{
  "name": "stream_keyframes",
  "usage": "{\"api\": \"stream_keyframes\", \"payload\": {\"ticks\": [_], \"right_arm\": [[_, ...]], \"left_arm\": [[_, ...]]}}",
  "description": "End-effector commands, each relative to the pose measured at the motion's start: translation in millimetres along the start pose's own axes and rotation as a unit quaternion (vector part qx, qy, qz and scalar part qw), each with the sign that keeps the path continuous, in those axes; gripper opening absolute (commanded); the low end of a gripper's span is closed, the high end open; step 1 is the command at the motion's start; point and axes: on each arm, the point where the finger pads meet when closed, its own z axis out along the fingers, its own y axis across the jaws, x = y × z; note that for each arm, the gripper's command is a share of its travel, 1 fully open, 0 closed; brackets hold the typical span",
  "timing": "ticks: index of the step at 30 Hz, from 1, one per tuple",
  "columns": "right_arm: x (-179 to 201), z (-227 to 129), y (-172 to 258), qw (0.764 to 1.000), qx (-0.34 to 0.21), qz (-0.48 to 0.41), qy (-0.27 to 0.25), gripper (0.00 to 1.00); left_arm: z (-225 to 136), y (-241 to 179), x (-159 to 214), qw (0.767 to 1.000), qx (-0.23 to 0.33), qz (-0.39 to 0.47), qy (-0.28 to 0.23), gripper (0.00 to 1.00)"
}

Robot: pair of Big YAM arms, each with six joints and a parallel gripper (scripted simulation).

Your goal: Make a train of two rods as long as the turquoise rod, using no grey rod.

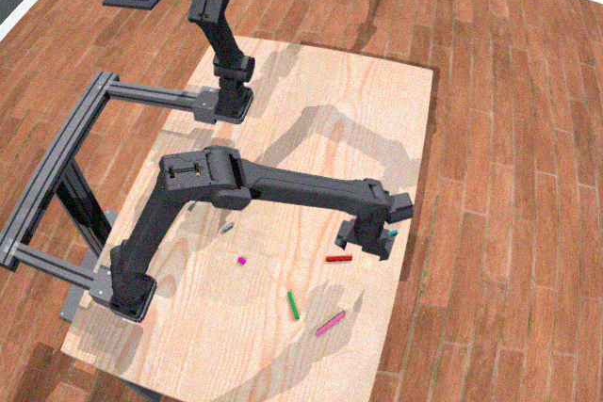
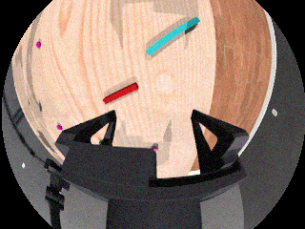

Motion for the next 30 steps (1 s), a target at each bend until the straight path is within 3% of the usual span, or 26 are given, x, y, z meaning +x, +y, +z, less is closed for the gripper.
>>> {"api": "stream_keyframes", "payload": {"ticks": [1, 6, 20, 23, 24, 30], "right_arm": [[-27.8, -19.0, -17.8, 0.996, 0.018, 0.084, -0.017, 1.00], [-29.5, -19.1, -19.2, 0.991, 0.017, 0.129, -0.018, 1.00], [-38.4, -19.6, -26.4, 0.933, 0.013, 0.358, -0.022, 1.00], [-38.9, -19.6, -26.8, 0.928, 0.012, 0.372, -0.022, 1.00], [-40.4, -19.7, -28.0, 0.912, 0.012, 0.408, -0.022, 1.00], [-43.7, -19.8, -30.6, 0.872, 0.010, 0.490, -0.023, 1.00]], "left_arm": [[-4.7, 3.3, -15.3, 1.000, -0.004, -0.007, -0.021, 1.00], [-4.7, 3.3, -15.3, 1.000, -0.004, -0.007, -0.021, 1.00], [-4.7, 3.3, -15.3, 1.000, -0.004, -0.007, -0.021, 1.00], [-4.7, 3.3, -15.3, 1.000, -0.004, -0.007, -0.021, 1.00], [-4.7, 3.3, -15.3, 1.000, -0.004, -0.007, -0.021, 1.00], [-4.7, 3.3, -15.3, 1.000, -0.004, -0.007, -0.021, 1.00]]}}
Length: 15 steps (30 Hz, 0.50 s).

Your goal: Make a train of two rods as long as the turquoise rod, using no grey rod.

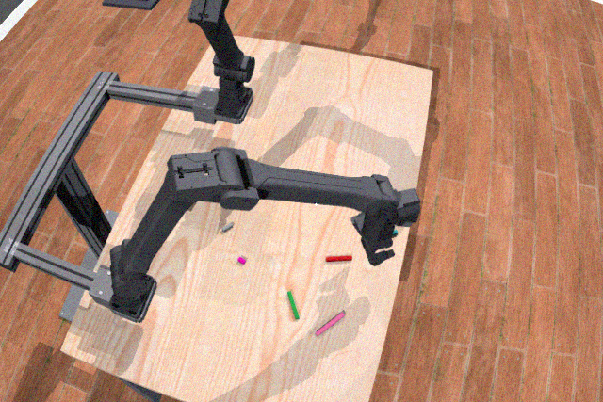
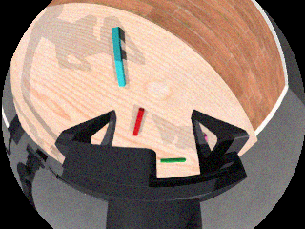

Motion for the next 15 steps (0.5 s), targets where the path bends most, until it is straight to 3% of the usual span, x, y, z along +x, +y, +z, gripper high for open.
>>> {"api": "stream_keyframes", "payload": {"ticks": [1, 15], "right_arm": [[-31.1, -19.8, 10.5, 0.996, -0.002, 0.084, -0.025, 1.00], [-39.4, -20.0, 12.4, 0.963, -0.006, 0.267, -0.024, 1.00]], "left_arm": [[-4.7, 3.3, -15.3, 1.000, -0.004, -0.007, -0.021, 1.00], [-4.7, 3.3, -15.3, 1.000, -0.004, -0.007, -0.021, 1.00]]}}
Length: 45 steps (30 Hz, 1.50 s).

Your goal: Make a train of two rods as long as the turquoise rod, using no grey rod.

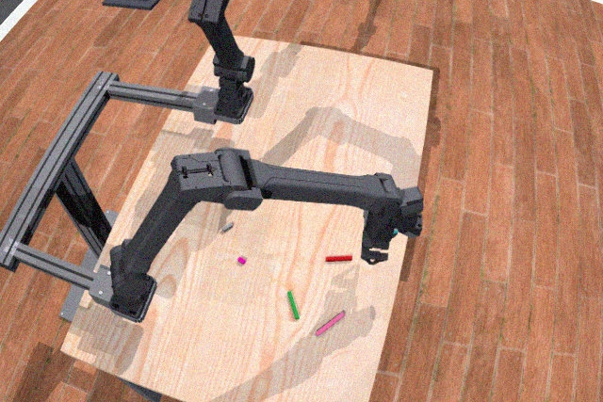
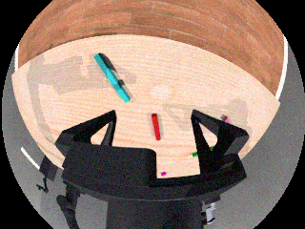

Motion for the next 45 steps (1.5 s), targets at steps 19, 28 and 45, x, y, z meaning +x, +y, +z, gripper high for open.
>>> {"api": "stream_keyframes", "payload": {"ticks": [19, 28, 45], "right_arm": [[-25.3, -24.9, 22.2, 0.996, -0.012, 0.078, -0.027, 1.00], [-25.4, -25.0, 22.2, 0.997, -0.012, 0.078, -0.027, 1.00], [-25.4, -25.0, 22.2, 0.997, -0.012, 0.078, -0.027, 1.00]], "left_arm": [[-4.7, 3.3, -15.3, 1.000, -0.004, -0.007, -0.021, 1.00], [-4.7, 3.3, -15.3, 1.000, -0.004, -0.007, -0.021, 1.00], [-4.7, 3.3, -15.3, 1.000, -0.004, -0.007, -0.021, 1.00]]}}
